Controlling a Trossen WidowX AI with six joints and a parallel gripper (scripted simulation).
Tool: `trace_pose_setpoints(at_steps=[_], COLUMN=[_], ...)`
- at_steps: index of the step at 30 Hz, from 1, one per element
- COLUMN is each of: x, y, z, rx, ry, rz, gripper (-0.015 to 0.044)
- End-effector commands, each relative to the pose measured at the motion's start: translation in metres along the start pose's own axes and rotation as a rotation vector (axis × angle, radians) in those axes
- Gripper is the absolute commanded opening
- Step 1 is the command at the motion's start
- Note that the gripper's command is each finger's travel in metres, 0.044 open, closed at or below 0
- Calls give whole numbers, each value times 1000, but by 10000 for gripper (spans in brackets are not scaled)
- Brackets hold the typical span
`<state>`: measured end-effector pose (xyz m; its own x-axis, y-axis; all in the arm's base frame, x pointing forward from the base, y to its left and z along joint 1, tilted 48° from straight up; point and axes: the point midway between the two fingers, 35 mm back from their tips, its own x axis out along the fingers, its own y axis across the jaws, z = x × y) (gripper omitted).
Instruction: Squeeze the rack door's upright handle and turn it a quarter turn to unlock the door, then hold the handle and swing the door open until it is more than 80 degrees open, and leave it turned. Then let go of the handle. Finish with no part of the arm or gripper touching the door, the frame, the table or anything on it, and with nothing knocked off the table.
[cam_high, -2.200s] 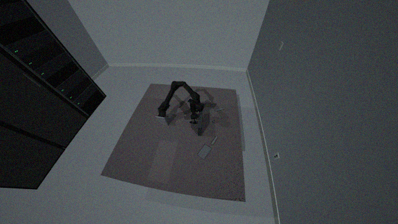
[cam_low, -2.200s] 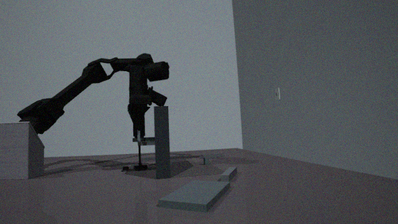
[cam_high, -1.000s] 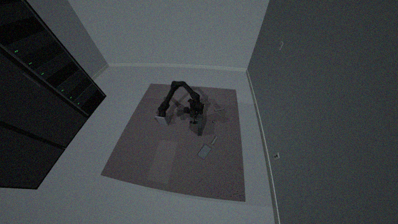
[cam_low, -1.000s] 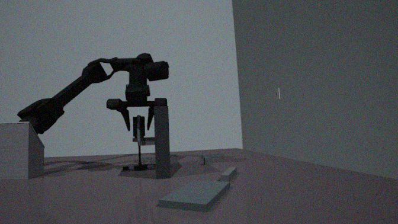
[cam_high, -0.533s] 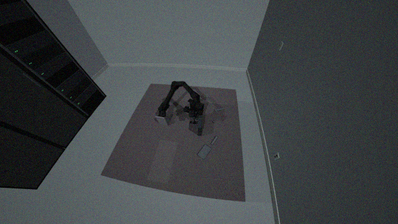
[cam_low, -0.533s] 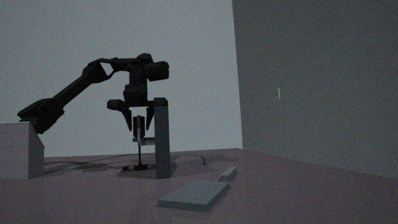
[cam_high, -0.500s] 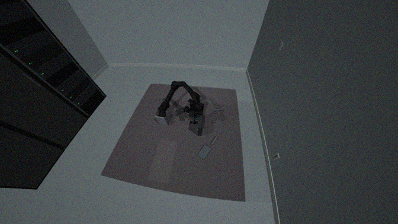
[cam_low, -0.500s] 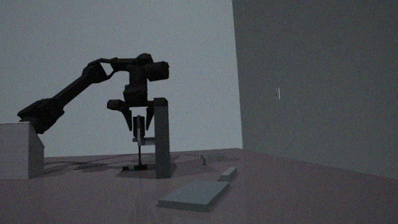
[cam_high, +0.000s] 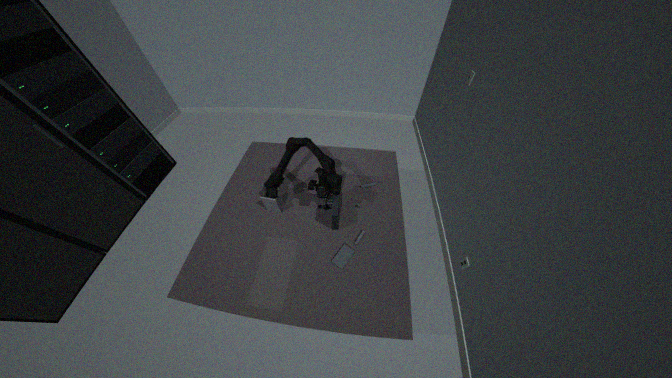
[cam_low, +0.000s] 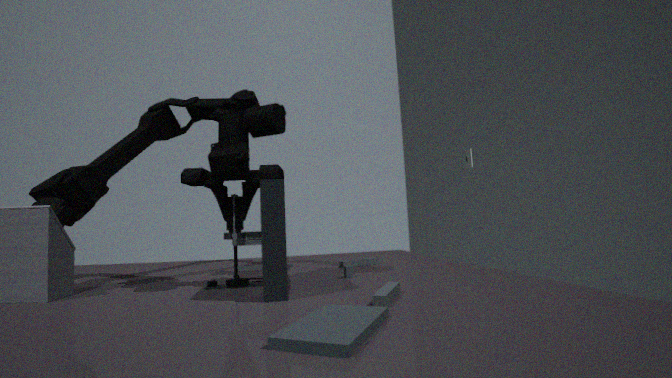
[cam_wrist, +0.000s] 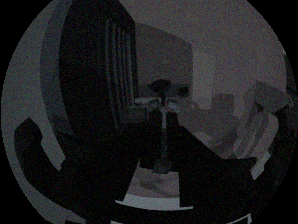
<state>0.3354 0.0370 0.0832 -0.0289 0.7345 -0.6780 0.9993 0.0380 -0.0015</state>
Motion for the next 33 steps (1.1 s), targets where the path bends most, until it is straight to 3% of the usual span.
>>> trace_pose_setpoints(at_steps=[1,17,33], x=[0,0,0], y=[0,0,-9], z=[0,0,6], rx=[5,5,-238], ry=[3,3,3], rz=[0,0,0], gripper=[114,8,8])
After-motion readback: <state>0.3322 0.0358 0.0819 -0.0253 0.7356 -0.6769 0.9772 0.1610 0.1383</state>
